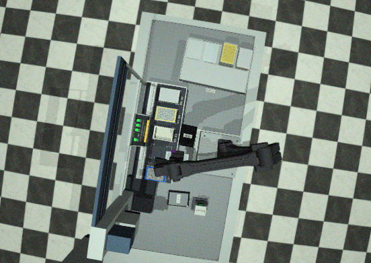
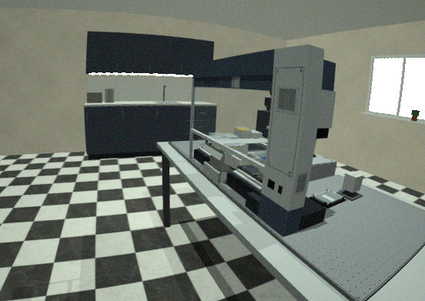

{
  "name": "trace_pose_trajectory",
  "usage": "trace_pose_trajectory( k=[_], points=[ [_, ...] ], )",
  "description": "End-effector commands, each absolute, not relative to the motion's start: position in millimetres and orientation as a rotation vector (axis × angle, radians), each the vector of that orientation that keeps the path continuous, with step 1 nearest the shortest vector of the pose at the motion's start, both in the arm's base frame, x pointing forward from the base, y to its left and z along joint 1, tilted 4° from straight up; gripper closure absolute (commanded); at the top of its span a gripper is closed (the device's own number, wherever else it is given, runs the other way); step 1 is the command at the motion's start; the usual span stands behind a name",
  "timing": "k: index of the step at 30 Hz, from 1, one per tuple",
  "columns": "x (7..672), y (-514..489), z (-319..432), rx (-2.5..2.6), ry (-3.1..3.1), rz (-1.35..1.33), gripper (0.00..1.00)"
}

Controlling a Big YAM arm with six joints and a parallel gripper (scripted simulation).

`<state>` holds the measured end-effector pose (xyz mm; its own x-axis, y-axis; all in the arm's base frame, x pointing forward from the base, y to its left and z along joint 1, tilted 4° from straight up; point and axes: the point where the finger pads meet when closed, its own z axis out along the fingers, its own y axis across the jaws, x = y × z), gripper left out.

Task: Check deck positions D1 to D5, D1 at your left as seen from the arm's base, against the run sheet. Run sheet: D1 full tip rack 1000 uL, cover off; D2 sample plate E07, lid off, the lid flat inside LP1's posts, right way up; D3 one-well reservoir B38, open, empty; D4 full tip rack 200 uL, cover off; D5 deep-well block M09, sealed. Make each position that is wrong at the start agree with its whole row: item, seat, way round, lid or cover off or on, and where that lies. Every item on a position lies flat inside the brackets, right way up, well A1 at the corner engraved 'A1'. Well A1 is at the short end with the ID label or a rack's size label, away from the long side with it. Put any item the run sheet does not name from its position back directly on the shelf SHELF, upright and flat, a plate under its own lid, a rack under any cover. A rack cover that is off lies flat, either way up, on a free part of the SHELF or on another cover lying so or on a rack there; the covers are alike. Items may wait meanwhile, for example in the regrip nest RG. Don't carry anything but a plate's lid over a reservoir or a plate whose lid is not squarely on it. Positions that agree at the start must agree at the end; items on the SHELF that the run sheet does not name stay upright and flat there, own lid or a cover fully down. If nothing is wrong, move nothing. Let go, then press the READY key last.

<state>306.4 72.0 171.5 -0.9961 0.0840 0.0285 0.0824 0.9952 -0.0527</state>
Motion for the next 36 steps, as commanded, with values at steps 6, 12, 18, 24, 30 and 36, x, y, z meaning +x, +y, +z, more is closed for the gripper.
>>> trace_pose_trajectory(
  k=[6, 12, 18, 24, 30, 36],
  points=[
    [292, 76, 179, -0.137, -3.119, 0.072, 1.0],
    [278, 77, 179, -0.137, -3.119, 0.072, 1.0],
    [266, 78, 179, -0.137, -3.118, 0.072, 1.0],
    [255, 79, 179, -0.137, -3.117, 0.072, 1.0],
    [265, 80, 187, -0.14, -3.145, 0.058, 1.0],
    [265, 80, 187, -0.14, -3.145, 0.058, 1.0]
  ],
)
